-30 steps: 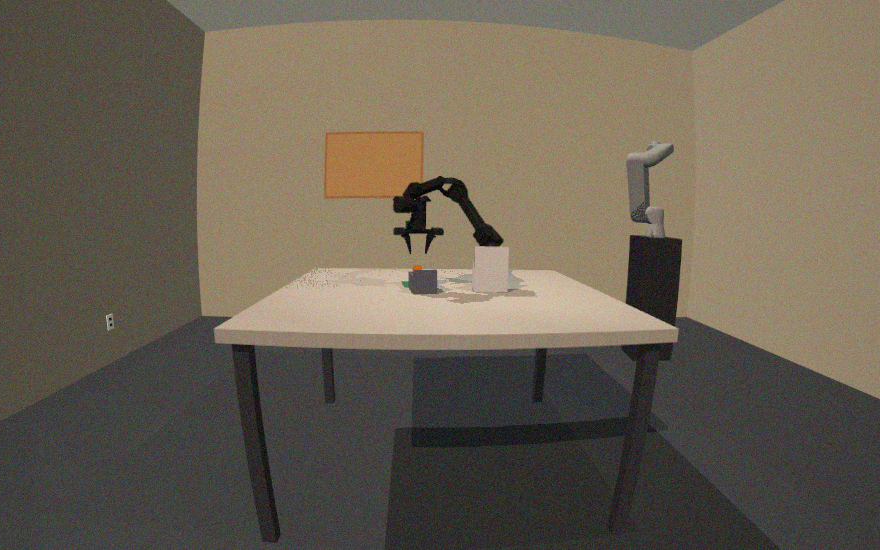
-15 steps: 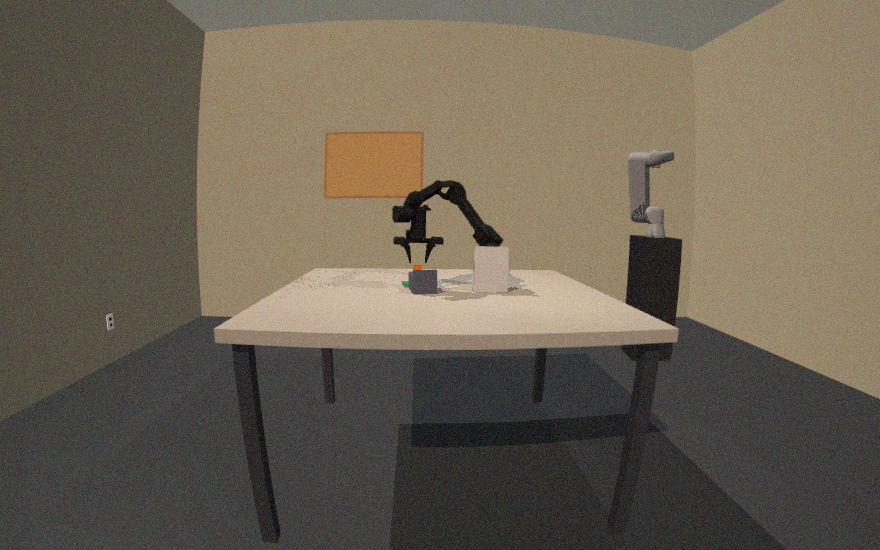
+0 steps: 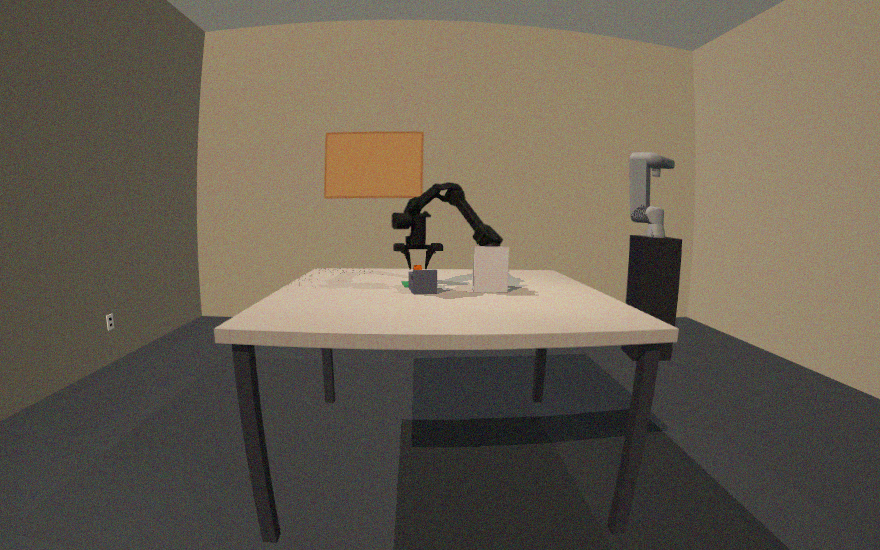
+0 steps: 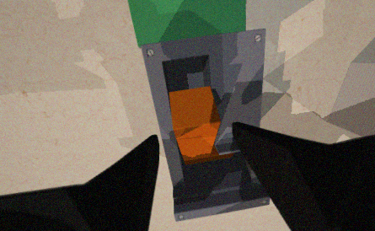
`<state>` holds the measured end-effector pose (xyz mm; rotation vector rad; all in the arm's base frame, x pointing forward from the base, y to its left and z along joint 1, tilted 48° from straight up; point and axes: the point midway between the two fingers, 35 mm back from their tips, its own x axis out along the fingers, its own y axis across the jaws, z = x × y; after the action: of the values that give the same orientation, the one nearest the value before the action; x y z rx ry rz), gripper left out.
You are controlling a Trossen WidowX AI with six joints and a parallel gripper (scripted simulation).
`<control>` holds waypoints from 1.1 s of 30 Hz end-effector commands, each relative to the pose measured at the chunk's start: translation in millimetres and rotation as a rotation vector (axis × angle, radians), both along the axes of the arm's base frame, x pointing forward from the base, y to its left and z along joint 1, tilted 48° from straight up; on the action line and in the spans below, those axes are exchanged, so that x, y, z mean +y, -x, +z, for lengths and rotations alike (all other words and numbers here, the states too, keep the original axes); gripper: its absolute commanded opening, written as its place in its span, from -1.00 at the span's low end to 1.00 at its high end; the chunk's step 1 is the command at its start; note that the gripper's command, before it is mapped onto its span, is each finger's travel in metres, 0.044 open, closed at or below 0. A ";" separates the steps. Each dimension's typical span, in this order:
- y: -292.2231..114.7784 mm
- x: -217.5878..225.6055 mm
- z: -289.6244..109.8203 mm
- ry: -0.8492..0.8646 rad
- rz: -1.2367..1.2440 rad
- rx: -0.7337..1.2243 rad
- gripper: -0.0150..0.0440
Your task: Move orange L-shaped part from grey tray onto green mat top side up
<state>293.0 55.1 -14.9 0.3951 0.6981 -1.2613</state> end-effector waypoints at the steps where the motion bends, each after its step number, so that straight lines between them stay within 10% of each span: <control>1: -0.4 -5.1 -4.0 0.004 0.003 0.001 0.46; 8: -1.1 -11.8 -9.5 0.006 0.003 0.001 0.46; 14: -1.0 -9.6 -7.8 0.002 -0.001 0.000 -0.08; 33: -0.8 -8.4 -6.8 0.002 -0.001 0.000 -0.49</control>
<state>293.9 45.5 -22.7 0.3913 0.6980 -1.2622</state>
